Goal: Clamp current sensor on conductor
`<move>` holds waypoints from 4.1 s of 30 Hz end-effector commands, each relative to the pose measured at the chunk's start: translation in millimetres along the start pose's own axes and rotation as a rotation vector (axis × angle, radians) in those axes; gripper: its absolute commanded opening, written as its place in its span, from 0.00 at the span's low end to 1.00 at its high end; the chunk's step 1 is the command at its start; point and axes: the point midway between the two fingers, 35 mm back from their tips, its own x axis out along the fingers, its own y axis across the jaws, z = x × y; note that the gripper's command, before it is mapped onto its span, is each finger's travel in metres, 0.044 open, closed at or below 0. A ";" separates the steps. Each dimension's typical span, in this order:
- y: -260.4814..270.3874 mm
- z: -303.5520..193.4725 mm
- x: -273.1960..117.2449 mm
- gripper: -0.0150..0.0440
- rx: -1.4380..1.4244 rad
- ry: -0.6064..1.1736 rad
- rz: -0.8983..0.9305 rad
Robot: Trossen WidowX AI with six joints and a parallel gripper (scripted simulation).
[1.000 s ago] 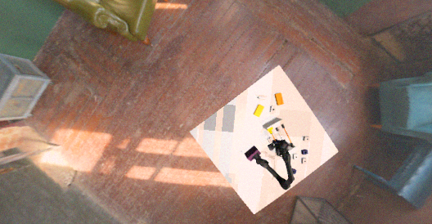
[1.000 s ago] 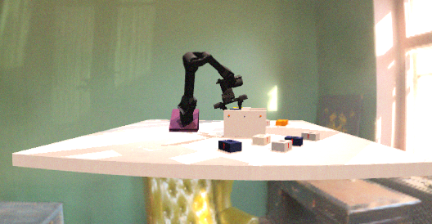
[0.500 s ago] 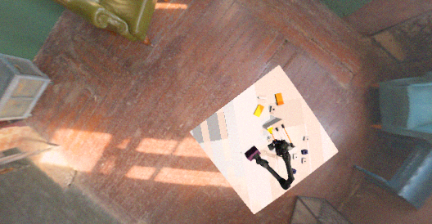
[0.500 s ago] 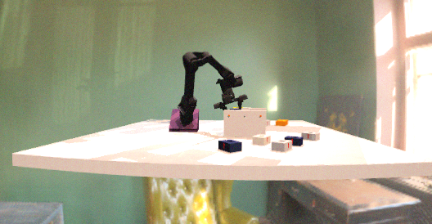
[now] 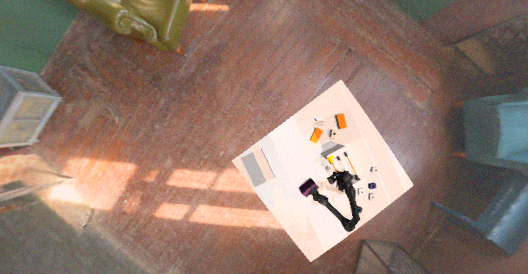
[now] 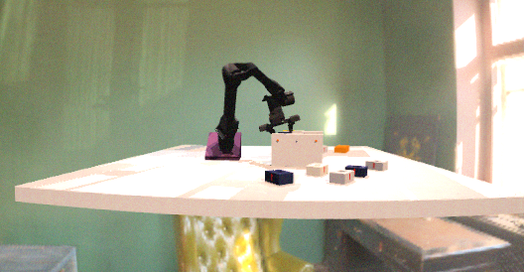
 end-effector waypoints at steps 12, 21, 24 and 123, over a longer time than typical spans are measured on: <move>0.2 0.0 0.1 0.25 0.000 0.000 0.000; 1.0 -0.5 0.9 0.34 0.008 0.003 0.003; 1.0 -0.5 0.9 0.48 0.008 0.003 0.003; 1.1 -0.4 0.9 0.48 0.007 0.002 -0.006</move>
